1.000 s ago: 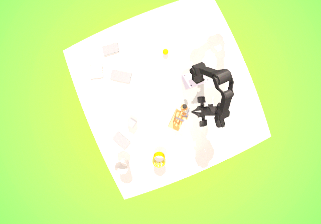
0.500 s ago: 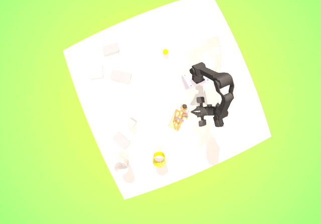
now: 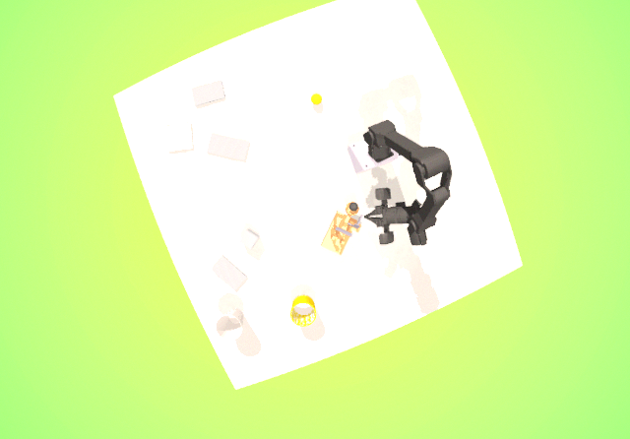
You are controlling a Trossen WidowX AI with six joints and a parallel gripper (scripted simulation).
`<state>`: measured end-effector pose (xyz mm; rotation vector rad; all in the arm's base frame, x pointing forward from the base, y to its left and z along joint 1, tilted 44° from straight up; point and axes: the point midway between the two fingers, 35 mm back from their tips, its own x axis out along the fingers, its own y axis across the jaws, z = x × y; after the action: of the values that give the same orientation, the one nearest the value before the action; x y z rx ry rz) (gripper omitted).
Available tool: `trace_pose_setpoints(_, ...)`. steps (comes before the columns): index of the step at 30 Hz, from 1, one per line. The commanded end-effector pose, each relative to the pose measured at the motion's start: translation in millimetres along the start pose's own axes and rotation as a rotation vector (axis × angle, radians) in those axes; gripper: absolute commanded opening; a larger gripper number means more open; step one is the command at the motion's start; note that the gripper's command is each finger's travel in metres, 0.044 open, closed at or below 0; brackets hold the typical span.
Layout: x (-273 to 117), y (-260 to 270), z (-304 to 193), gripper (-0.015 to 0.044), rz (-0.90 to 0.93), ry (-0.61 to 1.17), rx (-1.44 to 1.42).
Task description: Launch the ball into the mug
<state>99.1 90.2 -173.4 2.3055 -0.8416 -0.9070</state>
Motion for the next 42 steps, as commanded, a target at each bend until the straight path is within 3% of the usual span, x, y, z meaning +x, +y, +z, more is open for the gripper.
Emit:
trace_pose_setpoints(1,9,5,7,0.0,0.015,0.002,-0.007)
trace_pose_setpoints(26,39,9,35,0.0,0.015,0.002,-0.008)
trace_pose_setpoints(29,18,-3,27,0.0,0.011,0.001,-0.007)
trace_pose_setpoints(36,-83,-24,-15,0.0,0.0,-0.002,-0.003)
trace_pose_setpoints(40,-91,-23,-18,0.0,-0.001,-0.002,-0.003)
trace_pose_setpoints(42,-73,-27,-11,0.0053,-0.01,-0.007,0.011)
